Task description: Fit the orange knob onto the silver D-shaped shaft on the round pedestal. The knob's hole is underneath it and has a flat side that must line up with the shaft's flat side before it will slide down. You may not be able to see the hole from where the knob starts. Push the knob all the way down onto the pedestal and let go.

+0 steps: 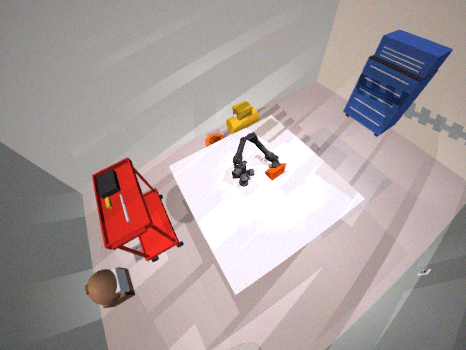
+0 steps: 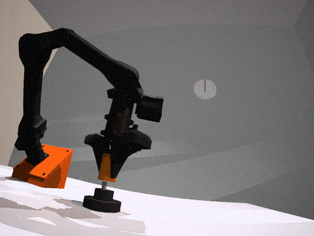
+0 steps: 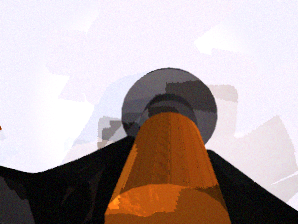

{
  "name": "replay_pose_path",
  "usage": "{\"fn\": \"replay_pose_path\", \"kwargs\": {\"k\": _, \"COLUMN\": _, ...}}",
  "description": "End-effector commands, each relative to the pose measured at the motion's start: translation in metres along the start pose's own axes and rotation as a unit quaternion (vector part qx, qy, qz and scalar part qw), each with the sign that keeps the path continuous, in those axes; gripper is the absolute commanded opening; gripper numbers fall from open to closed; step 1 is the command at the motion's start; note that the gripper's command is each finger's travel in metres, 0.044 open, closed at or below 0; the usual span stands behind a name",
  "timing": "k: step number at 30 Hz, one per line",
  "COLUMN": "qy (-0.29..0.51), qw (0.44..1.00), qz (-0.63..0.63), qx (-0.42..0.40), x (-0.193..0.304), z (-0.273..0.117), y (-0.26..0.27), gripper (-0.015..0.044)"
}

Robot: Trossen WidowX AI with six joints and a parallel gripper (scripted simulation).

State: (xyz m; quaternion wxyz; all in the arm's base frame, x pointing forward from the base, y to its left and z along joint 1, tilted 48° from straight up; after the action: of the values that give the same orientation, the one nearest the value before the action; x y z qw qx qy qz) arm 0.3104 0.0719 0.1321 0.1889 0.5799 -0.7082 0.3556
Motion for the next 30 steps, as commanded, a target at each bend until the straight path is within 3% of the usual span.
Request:
{"fn": "replay_pose_path", "kwargs": {"k": 1, "qy": 0.0, "qw": 1.0, "qz": 0.009, "qx": 0.002, "x": -0.0003, "z": 0.0009, "y": 0.0006, "gripper": 0.0}}
{"fn": "replay_pose_path", "kwargs": {"k": 22, "qy": 0.0, "qw": 1.0, "qz": 0.009, "qx": 0.002, "x": 0.0003, "z": -0.0021, "y": -0.0006, "gripper": 0.0}}
{"fn": "replay_pose_path", "kwargs": {"k": 30, "qy": 0.0, "qw": 0.993, "qz": 0.114, "qx": 0.002, "x": -0.0008, "z": -0.0013, "y": -0.0005, "gripper": 0.0}}
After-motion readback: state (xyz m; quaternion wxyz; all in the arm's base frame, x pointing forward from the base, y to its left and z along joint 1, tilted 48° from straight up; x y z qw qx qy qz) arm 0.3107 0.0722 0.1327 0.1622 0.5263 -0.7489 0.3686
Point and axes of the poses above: the point midway between the two fingers, 35 mm back from their tips, its own z axis out along the fingers, its own y axis across the jaws, x = y × z, the point moved 7 cm from there along -z, back along the fingers, and after that the axes turned 6 degrees about -z, right-handed, at the moved point
